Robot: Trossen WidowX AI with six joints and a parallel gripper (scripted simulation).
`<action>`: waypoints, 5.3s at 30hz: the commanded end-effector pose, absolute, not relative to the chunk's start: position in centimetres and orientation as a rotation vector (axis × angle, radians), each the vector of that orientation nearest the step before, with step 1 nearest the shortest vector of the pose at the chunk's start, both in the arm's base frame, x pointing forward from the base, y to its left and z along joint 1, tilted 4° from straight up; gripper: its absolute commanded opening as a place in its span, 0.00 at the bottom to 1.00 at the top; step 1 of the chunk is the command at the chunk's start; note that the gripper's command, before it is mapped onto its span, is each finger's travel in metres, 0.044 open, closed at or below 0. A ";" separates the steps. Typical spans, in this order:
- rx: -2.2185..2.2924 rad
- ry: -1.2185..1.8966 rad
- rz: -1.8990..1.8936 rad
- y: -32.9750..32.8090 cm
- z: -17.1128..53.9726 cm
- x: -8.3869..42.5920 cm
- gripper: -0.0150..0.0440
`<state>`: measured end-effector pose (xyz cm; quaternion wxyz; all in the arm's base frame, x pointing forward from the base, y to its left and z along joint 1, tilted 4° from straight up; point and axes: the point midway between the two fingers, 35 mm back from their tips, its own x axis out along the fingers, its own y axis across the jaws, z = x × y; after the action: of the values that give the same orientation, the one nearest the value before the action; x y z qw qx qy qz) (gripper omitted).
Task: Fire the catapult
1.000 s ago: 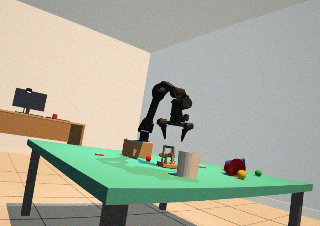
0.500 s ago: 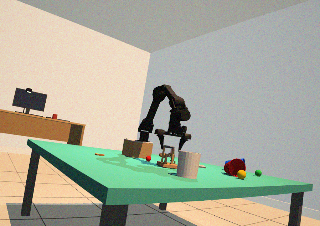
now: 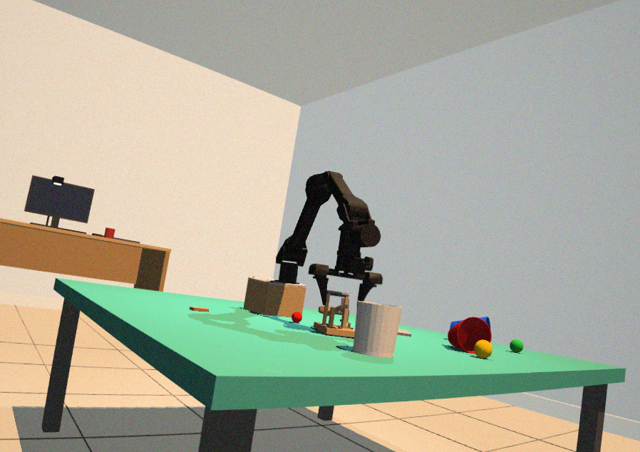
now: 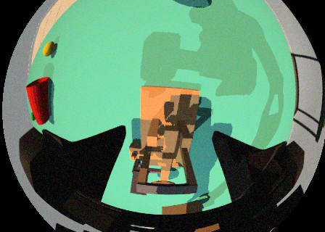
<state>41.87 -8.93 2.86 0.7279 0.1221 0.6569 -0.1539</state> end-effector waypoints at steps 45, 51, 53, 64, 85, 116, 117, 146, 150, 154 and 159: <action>0.269 1.457 -0.339 -9.0 0.3 41.9 0.35; 0.270 1.457 -0.338 -8.8 4.1 41.6 0.25; 0.269 1.461 -0.336 -8.7 4.0 41.7 0.25; 0.269 1.462 -0.335 -8.8 2.5 41.8 0.25; 0.268 1.464 -0.334 -8.9 -0.9 42.0 0.25; 0.269 1.462 -0.337 -8.4 9.4 41.1 1.00; 0.264 1.464 -0.332 -8.5 7.5 41.5 1.00; 0.266 1.465 -0.331 -8.7 2.3 41.6 1.00; 0.266 1.465 -0.331 -8.8 1.6 41.7 1.00; 0.266 1.465 -0.331 -8.8 1.0 41.7 1.00; 0.266 1.465 -0.331 -8.9 0.2 41.7 1.00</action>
<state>42.00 -8.91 1.20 0.7277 0.1218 0.6574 -0.1529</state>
